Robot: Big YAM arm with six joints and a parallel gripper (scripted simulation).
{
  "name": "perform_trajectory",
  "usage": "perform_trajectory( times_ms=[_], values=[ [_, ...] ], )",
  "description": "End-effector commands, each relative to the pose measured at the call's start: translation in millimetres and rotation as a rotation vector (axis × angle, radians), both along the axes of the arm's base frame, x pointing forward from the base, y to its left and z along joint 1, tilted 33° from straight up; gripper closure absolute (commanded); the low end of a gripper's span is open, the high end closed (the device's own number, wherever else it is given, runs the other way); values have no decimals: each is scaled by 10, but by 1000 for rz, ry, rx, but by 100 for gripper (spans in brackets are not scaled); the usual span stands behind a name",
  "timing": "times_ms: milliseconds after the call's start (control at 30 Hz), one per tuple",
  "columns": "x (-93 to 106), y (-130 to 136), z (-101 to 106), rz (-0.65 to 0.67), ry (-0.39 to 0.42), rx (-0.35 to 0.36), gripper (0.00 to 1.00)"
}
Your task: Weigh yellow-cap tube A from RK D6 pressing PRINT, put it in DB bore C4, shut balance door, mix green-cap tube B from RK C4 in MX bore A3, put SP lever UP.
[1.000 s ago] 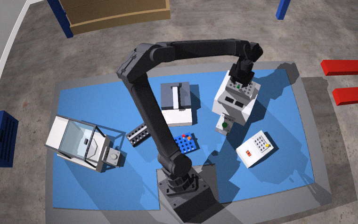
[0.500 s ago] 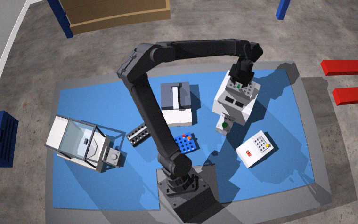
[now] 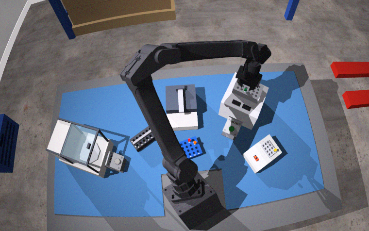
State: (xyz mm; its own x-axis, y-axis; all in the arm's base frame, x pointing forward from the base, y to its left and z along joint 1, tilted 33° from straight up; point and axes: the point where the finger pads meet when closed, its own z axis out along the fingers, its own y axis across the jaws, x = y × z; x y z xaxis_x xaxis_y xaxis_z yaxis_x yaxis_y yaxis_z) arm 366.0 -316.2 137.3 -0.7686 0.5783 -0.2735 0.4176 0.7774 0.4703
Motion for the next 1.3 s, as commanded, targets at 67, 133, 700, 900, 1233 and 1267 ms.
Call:
perform_trajectory(
  times_ms=[67, 133, 700, 900, 1233, 1267],
  values=[
    [-5, 13, 21, 13, 2, 2, 64],
    [-5, 13, 21, 13, 2, 2, 64],
    [-54, -252, 352, -7, -31, -40, 64],
    [-111, -215, 379, -5, -25, -33, 64],
    [-192, -275, 487, -7, -21, -30, 64],
    [-239, -167, 374, -2, -4, -6, 64]
  ],
)
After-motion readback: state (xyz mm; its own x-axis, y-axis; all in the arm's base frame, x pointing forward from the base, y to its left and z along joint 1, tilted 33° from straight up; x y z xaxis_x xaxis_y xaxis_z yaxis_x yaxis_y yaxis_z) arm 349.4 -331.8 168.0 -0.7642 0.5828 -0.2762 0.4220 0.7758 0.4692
